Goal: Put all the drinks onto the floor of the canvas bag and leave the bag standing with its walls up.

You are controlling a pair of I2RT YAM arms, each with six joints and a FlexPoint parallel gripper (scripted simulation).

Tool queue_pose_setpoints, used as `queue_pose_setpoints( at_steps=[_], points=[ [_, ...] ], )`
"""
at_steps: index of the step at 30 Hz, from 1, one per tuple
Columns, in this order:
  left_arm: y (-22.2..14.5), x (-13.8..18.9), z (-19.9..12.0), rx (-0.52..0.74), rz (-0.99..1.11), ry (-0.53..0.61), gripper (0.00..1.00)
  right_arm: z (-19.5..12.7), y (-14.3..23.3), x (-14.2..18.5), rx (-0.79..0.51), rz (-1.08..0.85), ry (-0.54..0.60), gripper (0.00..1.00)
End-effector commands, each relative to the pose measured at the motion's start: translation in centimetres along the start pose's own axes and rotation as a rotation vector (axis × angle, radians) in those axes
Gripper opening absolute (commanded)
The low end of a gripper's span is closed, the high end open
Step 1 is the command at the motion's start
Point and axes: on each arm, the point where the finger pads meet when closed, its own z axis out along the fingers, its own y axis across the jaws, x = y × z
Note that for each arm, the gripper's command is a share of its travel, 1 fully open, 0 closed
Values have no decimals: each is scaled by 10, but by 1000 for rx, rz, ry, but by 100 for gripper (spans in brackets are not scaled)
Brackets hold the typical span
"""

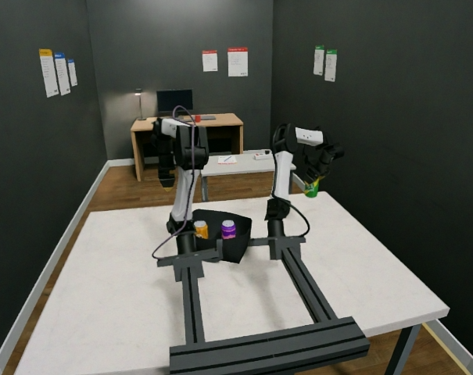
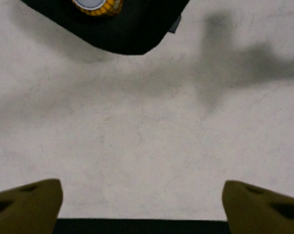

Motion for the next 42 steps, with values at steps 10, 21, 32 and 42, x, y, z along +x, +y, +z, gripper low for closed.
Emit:
queue_pose_setpoints(
  at_steps=[10, 21, 32, 42],
  points=[
    [2, 0, 3, 6, -1, -5, 86, -15, 0, -12, 45, -37, -25, 67],
    [2, 0, 3, 6, -1, -5, 86, -22, -3, -22, 59, -47, -23, 67],
    [2, 0, 3, 6, -1, -5, 86, -11, 26, -25, 40, -46, -29, 67],
    [2, 0, 3, 6, -1, -5, 86, -4, 59, -27, 36, -45, -21, 67]
  ],
)
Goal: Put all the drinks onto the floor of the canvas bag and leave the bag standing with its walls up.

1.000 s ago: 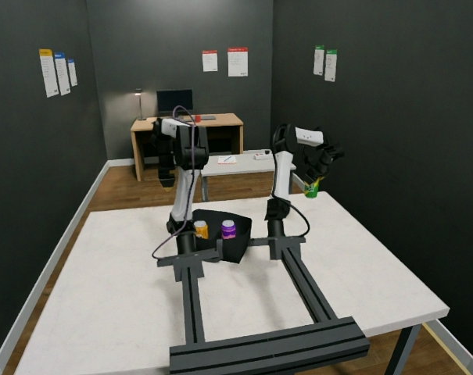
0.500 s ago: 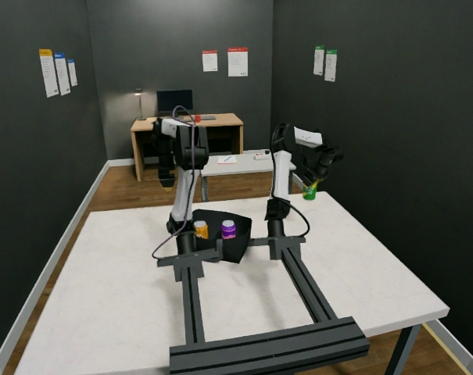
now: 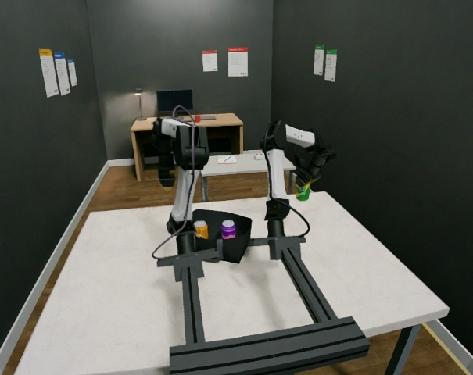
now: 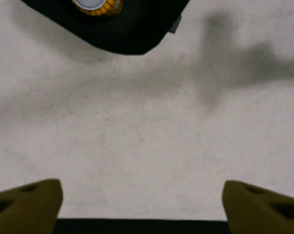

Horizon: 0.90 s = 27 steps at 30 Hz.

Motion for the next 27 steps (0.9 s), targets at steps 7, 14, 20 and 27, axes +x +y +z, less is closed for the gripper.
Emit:
queue_pose_setpoints(
  at_steps=[7, 14, 20, 27],
  points=[
    [2, 0, 3, 6, 0, -5, 86, -14, 12, -20, 61, -46, -11, 67],
    [2, 0, 3, 6, -1, -5, 86, -6, 38, -22, 47, -43, -8, 67],
    [2, 0, 3, 6, -1, -5, 86, -16, 28, -27, 87, -72, -6, 67],
    [2, 0, 3, 6, -1, -5, 86, -13, 30, -25, 83, -71, -7, 67]
  ],
)
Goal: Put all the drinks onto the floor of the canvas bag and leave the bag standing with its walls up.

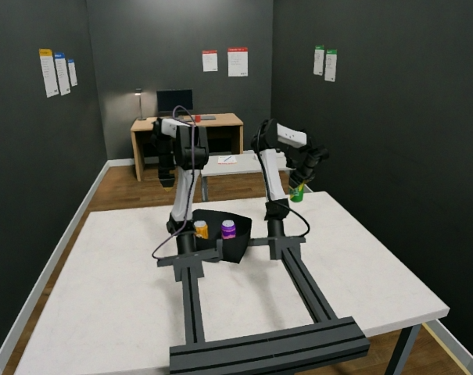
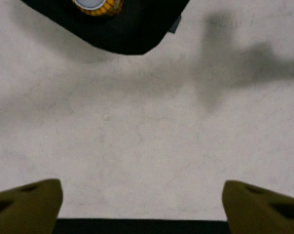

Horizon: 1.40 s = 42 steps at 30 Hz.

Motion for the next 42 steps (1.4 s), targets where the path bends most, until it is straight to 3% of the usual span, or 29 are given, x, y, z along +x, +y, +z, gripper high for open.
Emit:
queue_pose_setpoints(
  at_steps=[1, 10, 42],
  points=[
    [2, 0, 3, 6, -1, -5, 86, -9, -4, -9, 46, -31, -14, 67],
    [2, 0, 3, 6, -1, -5, 86, -8, -5, -13, 46, -46, -18, 67],
    [2, 0, 3, 6, -1, -5, 86, 2, 86, -23, 20, -10, -11, 67]
  ],
)
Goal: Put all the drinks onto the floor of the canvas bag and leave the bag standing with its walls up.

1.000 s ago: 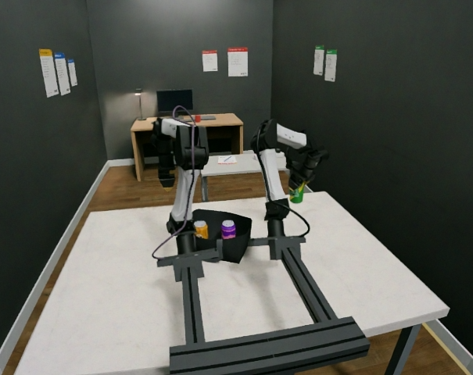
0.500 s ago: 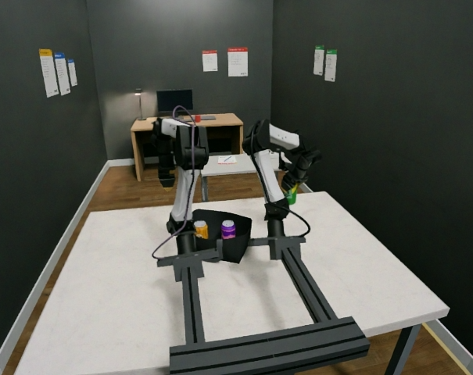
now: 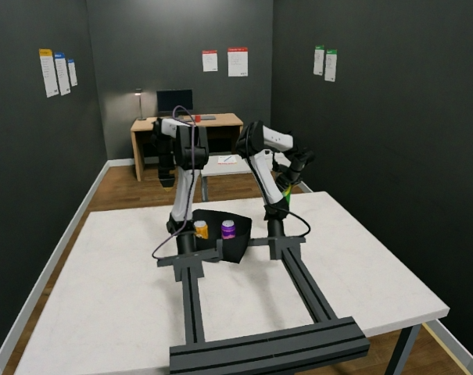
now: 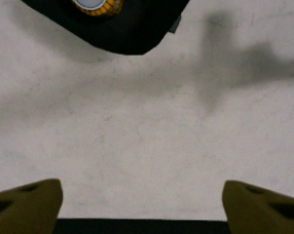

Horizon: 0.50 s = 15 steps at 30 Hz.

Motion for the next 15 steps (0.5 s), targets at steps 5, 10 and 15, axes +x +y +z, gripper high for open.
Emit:
queue_pose_setpoints(
  at_steps=[5, 10, 15],
  points=[
    [2, 0, 3, 6, -1, -5, 86, -6, 10, -15, 32, -35, -27, 67],
    [2, 0, 3, 6, -1, -5, 86, -6, 9, -14, 41, -36, -25, 67],
    [2, 0, 3, 6, -1, -5, 86, -4, 10, -12, 38, -32, -25, 67]
  ],
)
